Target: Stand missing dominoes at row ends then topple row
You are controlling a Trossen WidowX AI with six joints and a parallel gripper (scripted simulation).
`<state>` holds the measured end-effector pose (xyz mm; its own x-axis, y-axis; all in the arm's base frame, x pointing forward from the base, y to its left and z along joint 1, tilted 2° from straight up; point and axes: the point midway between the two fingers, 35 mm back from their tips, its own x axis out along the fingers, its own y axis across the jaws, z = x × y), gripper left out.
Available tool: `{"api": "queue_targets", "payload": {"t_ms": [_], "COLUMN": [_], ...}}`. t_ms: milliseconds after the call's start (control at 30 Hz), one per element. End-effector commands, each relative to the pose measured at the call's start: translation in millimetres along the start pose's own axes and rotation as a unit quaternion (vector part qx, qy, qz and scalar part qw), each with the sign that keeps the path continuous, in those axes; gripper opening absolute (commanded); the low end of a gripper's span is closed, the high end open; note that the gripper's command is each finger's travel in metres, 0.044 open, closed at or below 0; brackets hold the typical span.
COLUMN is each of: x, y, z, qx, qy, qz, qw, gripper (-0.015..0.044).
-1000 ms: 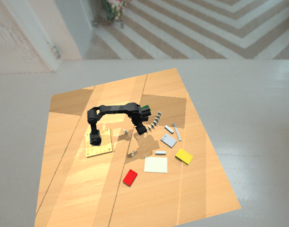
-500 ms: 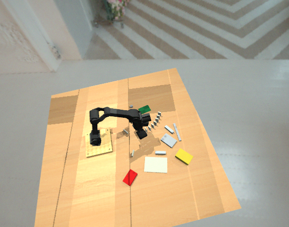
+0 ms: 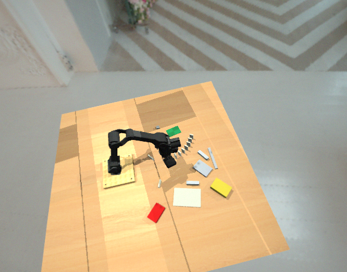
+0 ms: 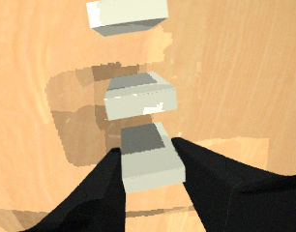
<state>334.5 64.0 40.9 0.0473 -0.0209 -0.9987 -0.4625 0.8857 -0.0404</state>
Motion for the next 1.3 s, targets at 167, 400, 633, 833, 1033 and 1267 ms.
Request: {"api": "queue_targets", "payload": {"t_ms": [167,400,633,833,1033,1267], "x": [1,1,-79,-131,-120,-82], "y": [0,0,-2,0,12,44], "z": [-1,-1,7,0,-11,-49], "qx": [-0.002,-0.002,-0.001,0.0,0.105,0.396], "qy": [0.001,0.001,0.001,0.001,0.001,0.004], "qz": [0.0,0.0,0.0,0.0,0.001,0.001], "qw": [1.0,1.0,1.0,1.0,0.994,0.918], "gripper": [0.0317,0.044,0.044,0.044,0.044,0.044]}}
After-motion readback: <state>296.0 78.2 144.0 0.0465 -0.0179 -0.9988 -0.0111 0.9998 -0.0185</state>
